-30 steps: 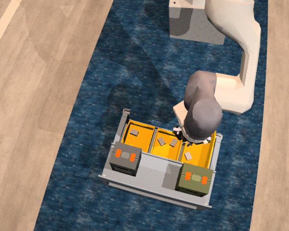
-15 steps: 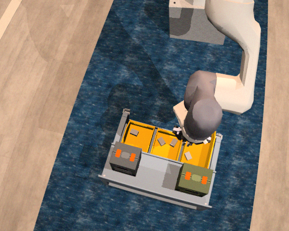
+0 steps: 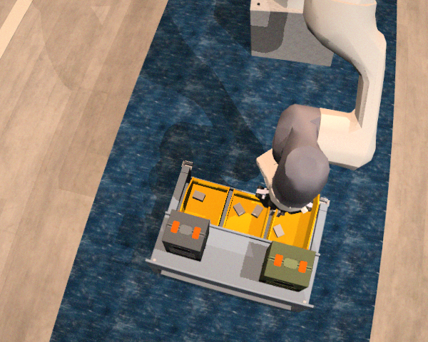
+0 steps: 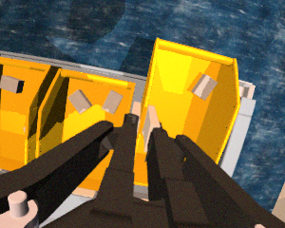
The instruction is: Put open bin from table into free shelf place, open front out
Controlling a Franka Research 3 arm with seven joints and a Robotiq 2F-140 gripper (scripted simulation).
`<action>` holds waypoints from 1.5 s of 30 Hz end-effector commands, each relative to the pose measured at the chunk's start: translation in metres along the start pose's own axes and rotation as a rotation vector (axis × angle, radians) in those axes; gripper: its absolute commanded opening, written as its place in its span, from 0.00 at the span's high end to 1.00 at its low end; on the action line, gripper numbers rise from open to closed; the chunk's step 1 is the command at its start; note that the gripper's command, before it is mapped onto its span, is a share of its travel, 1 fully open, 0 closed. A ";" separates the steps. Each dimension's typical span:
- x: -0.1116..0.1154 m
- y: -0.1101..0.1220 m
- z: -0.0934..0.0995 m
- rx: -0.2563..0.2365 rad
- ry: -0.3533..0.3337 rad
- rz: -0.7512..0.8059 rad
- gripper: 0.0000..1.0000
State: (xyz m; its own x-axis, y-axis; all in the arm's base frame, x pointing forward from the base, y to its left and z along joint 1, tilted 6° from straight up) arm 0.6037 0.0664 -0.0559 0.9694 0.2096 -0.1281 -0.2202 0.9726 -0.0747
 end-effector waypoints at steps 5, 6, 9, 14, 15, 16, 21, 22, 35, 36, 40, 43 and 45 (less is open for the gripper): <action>0.001 -0.001 0.001 -0.004 -0.004 0.003 0.94; 0.001 -0.001 0.001 -0.004 -0.004 0.003 0.94; 0.001 -0.001 0.001 -0.004 -0.004 0.003 0.94; 0.001 -0.001 0.002 -0.004 -0.004 0.003 0.94; 0.001 -0.001 0.002 -0.004 -0.004 0.003 0.94; 0.001 -0.001 0.002 -0.004 -0.004 0.003 0.94; 0.001 -0.001 0.003 -0.004 -0.004 0.003 0.94; 0.001 -0.001 0.003 -0.004 -0.004 0.003 0.94; 0.000 -0.001 0.011 -0.004 -0.004 0.003 0.94; 0.000 -0.001 0.012 -0.004 -0.004 0.003 0.94; 0.000 -0.001 0.014 -0.004 -0.004 0.003 0.94; -0.001 0.000 0.018 -0.004 -0.004 0.003 0.94; -0.001 0.000 0.020 -0.004 -0.004 0.003 0.94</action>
Point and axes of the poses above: the point where the finger pads meet when closed, its own z axis back along the fingers, its own y axis across the jaws, x = y × z, the point moved 7 cm from there along z, back along the fingers, and after that the axes turned 15 degrees about z, right-handed, at the moved point
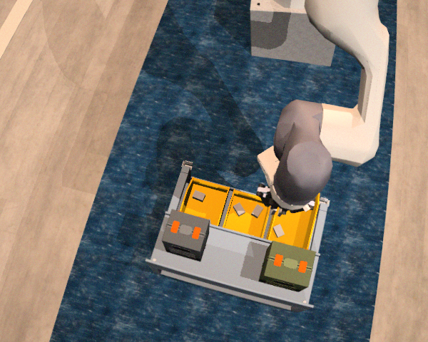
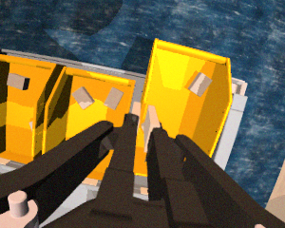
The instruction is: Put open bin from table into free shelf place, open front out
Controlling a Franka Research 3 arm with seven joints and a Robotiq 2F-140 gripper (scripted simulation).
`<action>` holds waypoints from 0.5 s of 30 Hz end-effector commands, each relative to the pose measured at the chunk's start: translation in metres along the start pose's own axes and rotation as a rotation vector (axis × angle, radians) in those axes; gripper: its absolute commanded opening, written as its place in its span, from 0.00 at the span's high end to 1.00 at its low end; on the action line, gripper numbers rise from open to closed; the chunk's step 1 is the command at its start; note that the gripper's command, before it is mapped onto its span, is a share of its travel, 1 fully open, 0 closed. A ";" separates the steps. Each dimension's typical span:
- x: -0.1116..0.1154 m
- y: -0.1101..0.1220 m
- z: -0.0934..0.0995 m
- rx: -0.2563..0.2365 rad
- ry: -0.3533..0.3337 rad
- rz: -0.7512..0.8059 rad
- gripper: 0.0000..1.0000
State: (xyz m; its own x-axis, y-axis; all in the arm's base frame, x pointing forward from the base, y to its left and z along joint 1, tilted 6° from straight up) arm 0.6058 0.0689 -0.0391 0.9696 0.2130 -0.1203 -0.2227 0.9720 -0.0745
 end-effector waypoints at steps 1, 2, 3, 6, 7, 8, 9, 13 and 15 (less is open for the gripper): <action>-0.002 -0.001 0.005 -0.003 0.004 0.000 0.94; -0.002 -0.001 0.006 -0.003 0.004 0.000 0.94; -0.002 -0.001 0.008 -0.003 0.004 0.000 0.94; -0.002 -0.001 0.012 -0.003 0.004 0.000 0.94; -0.003 -0.001 0.014 -0.003 0.004 0.000 0.94; -0.003 -0.001 0.016 -0.003 0.004 0.000 0.94; -0.003 -0.001 0.017 -0.003 0.004 0.000 0.94; -0.003 0.000 0.021 -0.003 0.004 0.000 0.94; -0.004 0.000 0.025 -0.003 0.004 0.000 0.94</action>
Point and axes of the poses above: the point where the finger pads meet when closed, its own z axis back along the fingers, its own y axis across the jaws, x = y × z, the point moved 7 cm from there along z, back along the fingers, and after that the axes turned 15 degrees about z, right-handed, at the moved point
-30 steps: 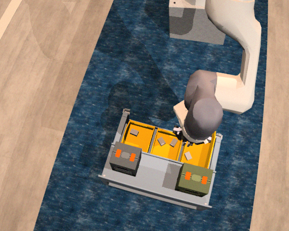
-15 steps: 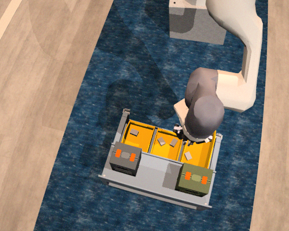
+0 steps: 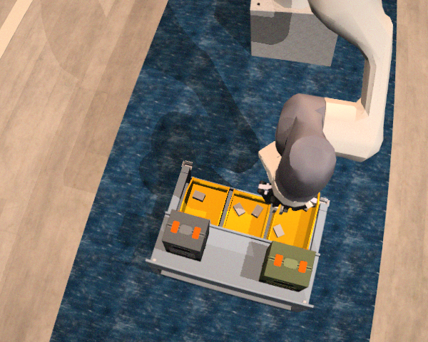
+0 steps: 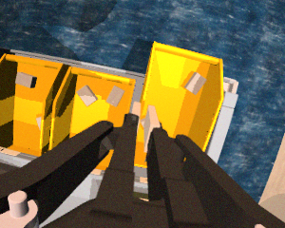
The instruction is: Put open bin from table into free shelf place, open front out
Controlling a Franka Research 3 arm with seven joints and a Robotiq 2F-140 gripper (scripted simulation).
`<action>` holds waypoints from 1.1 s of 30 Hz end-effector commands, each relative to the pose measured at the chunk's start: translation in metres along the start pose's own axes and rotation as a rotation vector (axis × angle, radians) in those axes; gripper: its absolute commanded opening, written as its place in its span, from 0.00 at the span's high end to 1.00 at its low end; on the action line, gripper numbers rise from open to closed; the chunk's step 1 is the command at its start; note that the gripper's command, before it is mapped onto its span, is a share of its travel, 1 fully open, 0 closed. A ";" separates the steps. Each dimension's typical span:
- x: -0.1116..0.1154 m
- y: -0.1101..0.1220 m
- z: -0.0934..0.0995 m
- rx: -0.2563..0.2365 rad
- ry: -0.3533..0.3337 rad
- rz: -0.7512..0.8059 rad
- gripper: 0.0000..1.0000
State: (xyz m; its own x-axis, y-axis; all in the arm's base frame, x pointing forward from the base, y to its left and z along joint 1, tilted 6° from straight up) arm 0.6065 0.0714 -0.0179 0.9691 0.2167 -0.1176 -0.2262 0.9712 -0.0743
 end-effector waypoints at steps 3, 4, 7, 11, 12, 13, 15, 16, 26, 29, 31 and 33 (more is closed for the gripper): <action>-0.003 -0.001 0.009 -0.003 0.007 -0.004 0.94; -0.003 -0.001 0.011 -0.003 0.007 -0.004 0.94; -0.004 -0.001 0.016 -0.003 0.007 -0.004 0.94; -0.005 0.000 0.023 -0.003 0.007 -0.004 0.94; -0.005 0.000 0.025 -0.003 0.007 -0.004 0.94; -0.005 0.000 0.025 -0.003 0.007 -0.004 0.94; -0.005 0.000 0.027 -0.003 0.007 -0.004 0.94; -0.005 0.000 0.029 -0.003 0.007 -0.004 0.94; -0.007 0.000 0.045 -0.003 0.007 -0.004 0.94; -0.007 0.001 0.049 -0.003 0.007 -0.004 0.94; -0.007 0.001 0.049 -0.003 0.007 -0.004 0.94; -0.008 0.001 0.051 -0.003 0.007 -0.004 0.94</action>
State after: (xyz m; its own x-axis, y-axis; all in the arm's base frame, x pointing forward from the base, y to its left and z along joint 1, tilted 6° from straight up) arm 0.6062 0.0770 0.0318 0.9688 0.2186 -0.1167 -0.2280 0.9708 -0.0740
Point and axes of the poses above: the point where the finger pads meet when closed, its own z axis back along the fingers, its own y axis across the jaws, x = y × z, the point moved 7 cm from there along z, back along the fingers, and after that the axes turned 15 degrees about z, right-handed, at the moved point
